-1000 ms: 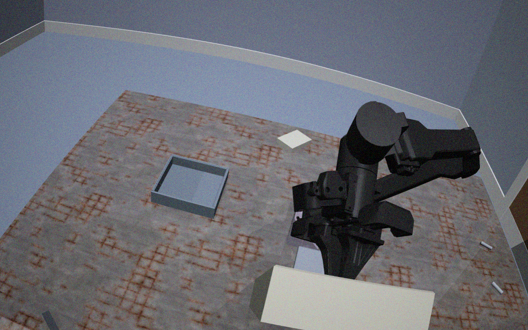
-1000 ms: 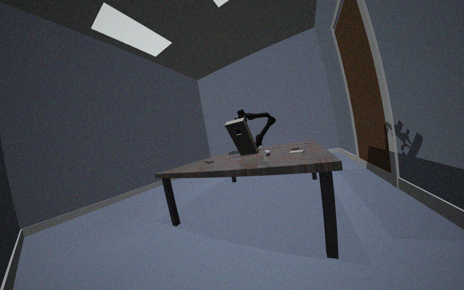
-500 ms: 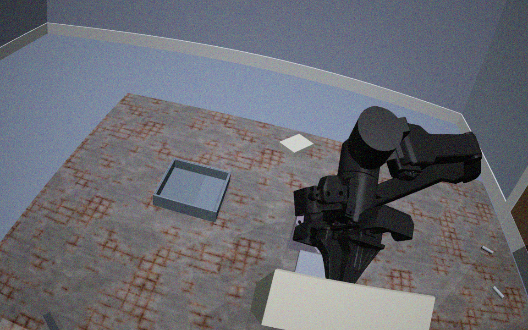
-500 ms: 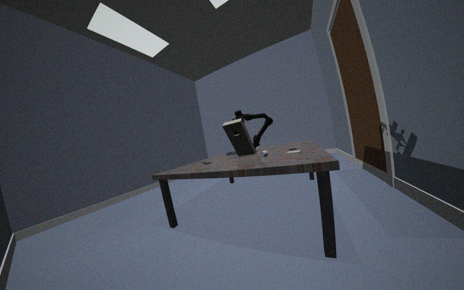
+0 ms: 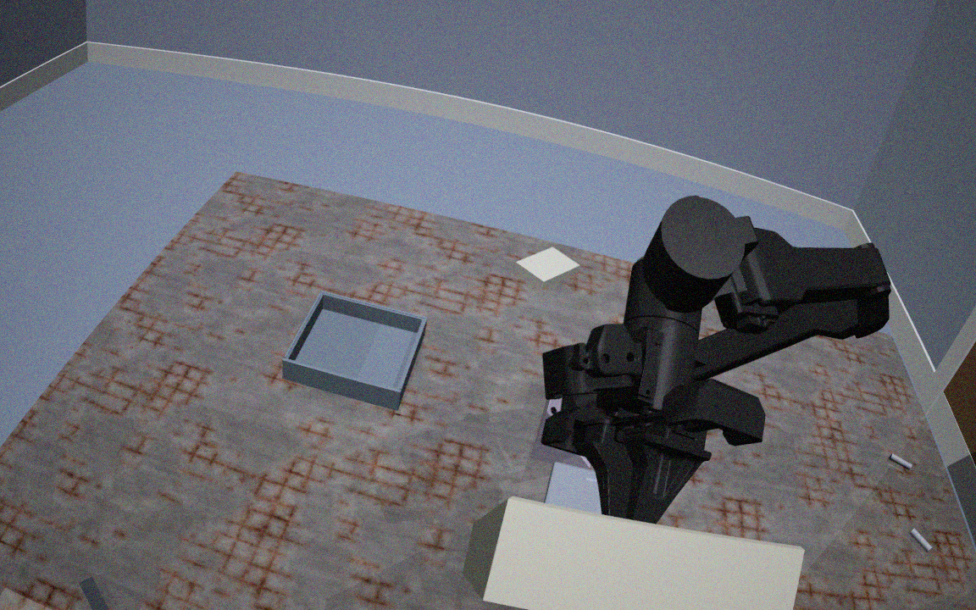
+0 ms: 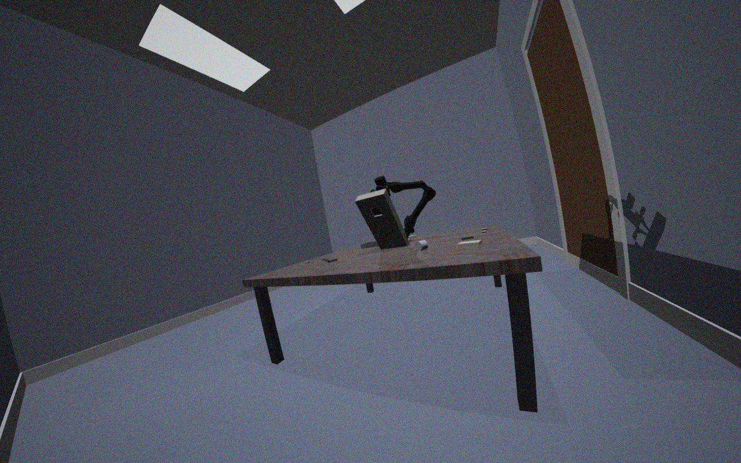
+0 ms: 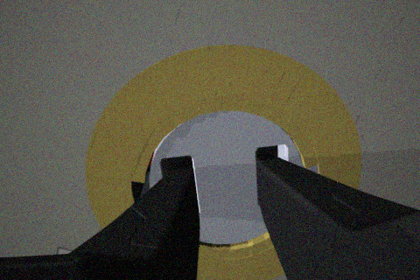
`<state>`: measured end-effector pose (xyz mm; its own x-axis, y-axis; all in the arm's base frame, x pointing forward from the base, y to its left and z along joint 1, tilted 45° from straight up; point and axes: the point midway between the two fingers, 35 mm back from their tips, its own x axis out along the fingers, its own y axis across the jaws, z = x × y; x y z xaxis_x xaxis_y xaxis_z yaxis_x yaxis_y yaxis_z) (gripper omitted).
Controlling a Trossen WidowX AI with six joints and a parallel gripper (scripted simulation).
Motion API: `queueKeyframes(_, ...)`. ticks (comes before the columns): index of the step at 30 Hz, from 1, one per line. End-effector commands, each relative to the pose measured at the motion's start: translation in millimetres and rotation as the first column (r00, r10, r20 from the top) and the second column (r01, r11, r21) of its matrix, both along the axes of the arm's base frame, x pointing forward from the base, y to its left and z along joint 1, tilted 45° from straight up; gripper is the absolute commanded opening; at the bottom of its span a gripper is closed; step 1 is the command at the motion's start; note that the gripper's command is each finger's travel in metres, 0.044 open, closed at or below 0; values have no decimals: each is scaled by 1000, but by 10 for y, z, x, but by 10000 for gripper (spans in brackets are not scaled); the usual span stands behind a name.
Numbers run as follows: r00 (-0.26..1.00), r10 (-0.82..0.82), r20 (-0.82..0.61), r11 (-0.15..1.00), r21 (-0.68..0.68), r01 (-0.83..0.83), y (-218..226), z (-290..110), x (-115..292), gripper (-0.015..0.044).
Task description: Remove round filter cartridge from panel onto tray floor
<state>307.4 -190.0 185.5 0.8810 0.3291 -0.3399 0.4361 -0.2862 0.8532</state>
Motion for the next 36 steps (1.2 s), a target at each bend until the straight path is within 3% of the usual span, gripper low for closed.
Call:
queueKeyframes(1,1000,12,-13,1000,-23,-12,44,-30,109,0)
queueKeyframes(28,1000,12,-13,1000,-23,-12,44,-30,109,0)
queueKeyframes(36,1000,5,-19,1000,-13,-5,-104,39,-187,0)
